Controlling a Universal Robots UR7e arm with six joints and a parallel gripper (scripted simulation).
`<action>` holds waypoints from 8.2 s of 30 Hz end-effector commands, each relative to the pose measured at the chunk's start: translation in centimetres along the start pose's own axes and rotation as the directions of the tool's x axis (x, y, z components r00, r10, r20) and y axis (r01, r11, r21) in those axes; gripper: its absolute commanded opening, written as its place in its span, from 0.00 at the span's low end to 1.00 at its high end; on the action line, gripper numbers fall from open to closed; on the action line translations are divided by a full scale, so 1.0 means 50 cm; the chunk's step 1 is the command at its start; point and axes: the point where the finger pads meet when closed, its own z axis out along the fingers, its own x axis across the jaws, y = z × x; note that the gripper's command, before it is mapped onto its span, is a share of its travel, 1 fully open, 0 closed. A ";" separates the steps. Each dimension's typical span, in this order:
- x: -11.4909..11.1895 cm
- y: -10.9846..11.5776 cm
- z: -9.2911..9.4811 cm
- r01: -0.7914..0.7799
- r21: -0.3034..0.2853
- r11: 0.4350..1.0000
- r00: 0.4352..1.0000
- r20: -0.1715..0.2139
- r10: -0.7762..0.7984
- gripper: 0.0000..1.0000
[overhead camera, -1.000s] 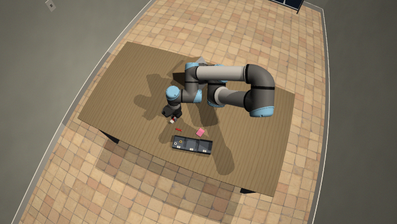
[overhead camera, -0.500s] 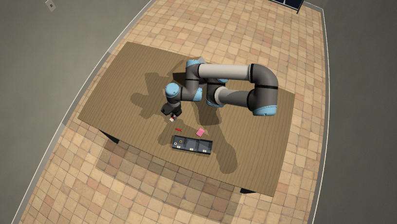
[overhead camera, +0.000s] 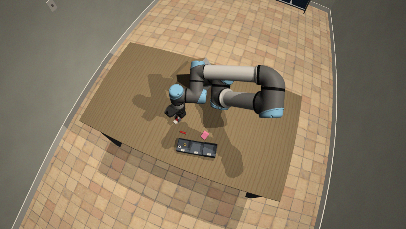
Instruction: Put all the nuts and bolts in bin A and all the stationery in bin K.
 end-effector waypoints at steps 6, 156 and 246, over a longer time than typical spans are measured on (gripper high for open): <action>-0.070 -0.016 -0.004 0.000 0.001 1.000 1.000 0.000 0.000 0.45; -0.399 -0.091 0.082 -0.861 0.000 0.508 0.508 0.001 0.861 0.62; -0.369 0.100 -0.011 0.084 0.000 0.996 0.996 0.000 -0.084 1.00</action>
